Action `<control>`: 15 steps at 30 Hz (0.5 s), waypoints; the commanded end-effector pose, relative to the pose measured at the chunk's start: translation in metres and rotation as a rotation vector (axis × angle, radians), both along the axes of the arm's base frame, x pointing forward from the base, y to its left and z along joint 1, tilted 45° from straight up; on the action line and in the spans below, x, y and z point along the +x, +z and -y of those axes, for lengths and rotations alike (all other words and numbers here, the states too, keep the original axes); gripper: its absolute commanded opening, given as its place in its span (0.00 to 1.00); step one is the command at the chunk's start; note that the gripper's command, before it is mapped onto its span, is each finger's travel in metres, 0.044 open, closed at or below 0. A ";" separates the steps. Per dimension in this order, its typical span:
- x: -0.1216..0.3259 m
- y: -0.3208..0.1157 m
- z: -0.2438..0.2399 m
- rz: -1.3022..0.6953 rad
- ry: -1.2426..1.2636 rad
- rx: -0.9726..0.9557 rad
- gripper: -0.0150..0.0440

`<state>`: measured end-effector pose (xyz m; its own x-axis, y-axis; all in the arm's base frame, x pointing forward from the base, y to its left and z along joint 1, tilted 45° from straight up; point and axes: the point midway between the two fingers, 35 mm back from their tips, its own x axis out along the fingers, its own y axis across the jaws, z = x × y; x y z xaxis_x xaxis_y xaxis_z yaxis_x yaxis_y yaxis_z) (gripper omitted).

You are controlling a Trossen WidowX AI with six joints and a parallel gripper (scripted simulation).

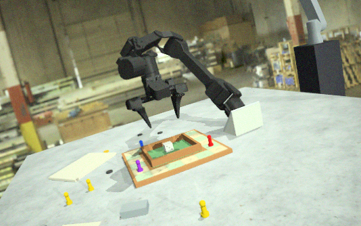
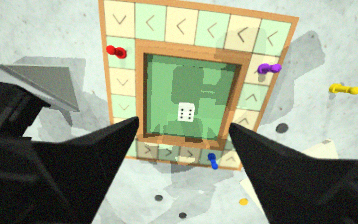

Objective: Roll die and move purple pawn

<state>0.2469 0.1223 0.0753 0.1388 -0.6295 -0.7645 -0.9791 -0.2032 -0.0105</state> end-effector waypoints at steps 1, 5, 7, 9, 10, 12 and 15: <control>0.000 0.000 0.000 0.000 0.000 0.000 1.00; 0.013 -0.004 -0.008 0.096 -0.109 0.013 0.87; 0.031 -0.010 -0.017 0.230 -0.259 0.033 0.78; 0.049 -0.017 -0.026 0.366 -0.408 0.054 0.69; 0.057 -0.022 -0.030 0.434 -0.482 0.064 0.64; 0.074 -0.031 -0.037 0.572 -0.629 0.087 0.59; 0.096 -0.049 -0.046 0.778 -0.845 0.125 0.59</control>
